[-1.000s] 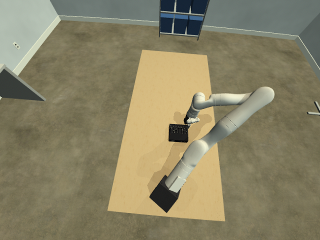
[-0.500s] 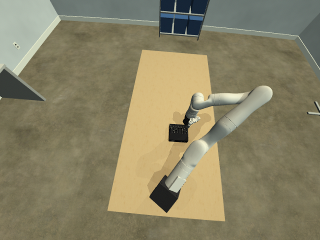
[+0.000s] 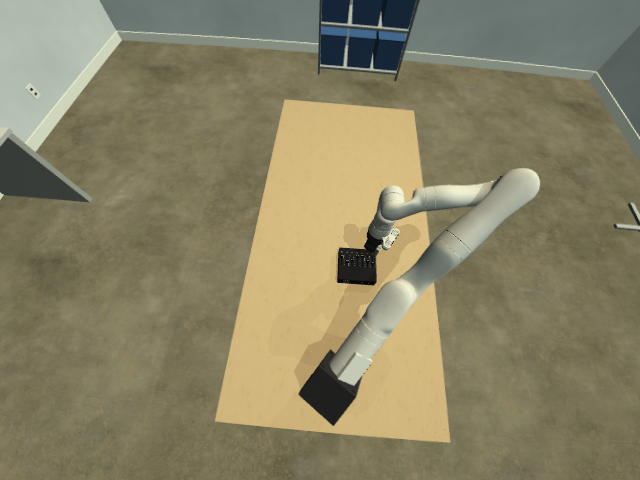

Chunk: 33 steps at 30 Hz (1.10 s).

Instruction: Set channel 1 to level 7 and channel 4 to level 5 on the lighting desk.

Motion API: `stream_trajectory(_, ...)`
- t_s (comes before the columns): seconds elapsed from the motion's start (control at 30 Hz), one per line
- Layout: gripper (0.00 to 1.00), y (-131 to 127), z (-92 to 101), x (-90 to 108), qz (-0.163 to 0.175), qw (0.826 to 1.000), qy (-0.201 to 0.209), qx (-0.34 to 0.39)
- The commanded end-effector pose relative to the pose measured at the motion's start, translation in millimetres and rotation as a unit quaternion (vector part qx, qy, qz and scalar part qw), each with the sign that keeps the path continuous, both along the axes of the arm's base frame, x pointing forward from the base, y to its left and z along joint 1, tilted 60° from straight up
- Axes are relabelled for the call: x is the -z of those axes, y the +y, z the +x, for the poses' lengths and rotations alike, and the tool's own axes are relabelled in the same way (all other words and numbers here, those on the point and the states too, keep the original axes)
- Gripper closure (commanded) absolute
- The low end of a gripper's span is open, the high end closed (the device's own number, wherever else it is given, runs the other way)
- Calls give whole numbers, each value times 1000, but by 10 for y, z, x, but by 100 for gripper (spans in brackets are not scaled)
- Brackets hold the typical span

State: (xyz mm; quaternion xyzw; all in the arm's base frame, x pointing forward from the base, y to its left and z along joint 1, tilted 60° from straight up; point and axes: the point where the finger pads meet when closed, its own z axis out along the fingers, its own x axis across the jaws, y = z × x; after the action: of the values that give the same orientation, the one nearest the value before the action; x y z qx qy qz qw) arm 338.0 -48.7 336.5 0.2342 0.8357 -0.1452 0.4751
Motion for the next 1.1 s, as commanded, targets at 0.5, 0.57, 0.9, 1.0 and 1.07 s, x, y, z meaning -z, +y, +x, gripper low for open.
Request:
stream_trajectory(0.5, 100, 106, 91, -17, -211, 956, 137, -149)
stream_trajectory(0.57, 100, 125, 105, -17, -239, 944, 155, -168)
stream_trajectory(0.9, 100, 233, 172, -6, -369, 860, 238, -259)
stream_trajectory(1.0, 100, 257, 185, -1, -393, 840, 253, -275)
stream_trajectory(1.07, 100, 268, 191, 2, -404, 830, 260, -283)
